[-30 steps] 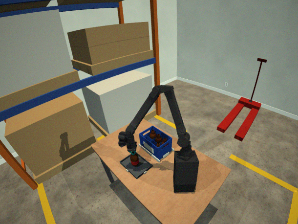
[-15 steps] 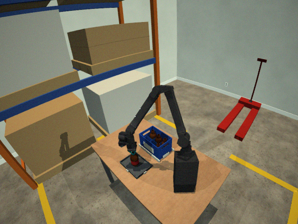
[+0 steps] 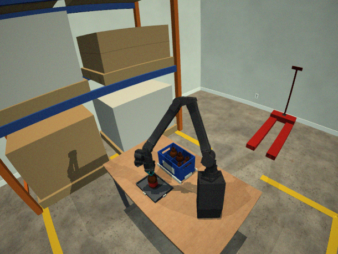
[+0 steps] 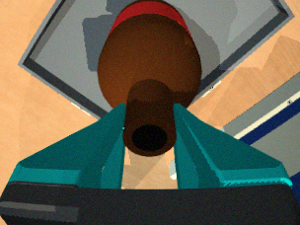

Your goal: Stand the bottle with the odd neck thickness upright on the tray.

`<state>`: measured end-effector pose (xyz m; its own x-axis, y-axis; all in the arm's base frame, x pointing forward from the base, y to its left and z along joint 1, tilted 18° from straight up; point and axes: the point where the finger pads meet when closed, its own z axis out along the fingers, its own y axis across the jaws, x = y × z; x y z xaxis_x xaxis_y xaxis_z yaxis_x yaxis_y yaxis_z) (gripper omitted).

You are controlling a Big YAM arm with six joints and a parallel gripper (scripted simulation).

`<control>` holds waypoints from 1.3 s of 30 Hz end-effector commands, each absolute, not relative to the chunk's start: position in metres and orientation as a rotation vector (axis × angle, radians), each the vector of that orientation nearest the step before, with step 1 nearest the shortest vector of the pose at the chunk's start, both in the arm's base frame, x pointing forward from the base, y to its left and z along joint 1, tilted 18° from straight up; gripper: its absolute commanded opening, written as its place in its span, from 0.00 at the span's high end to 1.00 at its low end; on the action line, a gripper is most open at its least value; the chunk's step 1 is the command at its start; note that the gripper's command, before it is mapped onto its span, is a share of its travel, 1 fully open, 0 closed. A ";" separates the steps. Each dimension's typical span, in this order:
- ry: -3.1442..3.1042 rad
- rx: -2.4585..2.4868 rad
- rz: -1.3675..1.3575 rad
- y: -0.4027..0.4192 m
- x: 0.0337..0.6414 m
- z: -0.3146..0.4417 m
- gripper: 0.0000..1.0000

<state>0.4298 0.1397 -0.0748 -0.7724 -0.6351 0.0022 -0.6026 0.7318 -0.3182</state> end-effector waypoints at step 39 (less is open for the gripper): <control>2.803 -1.003 -0.452 0.138 0.444 -0.081 1.00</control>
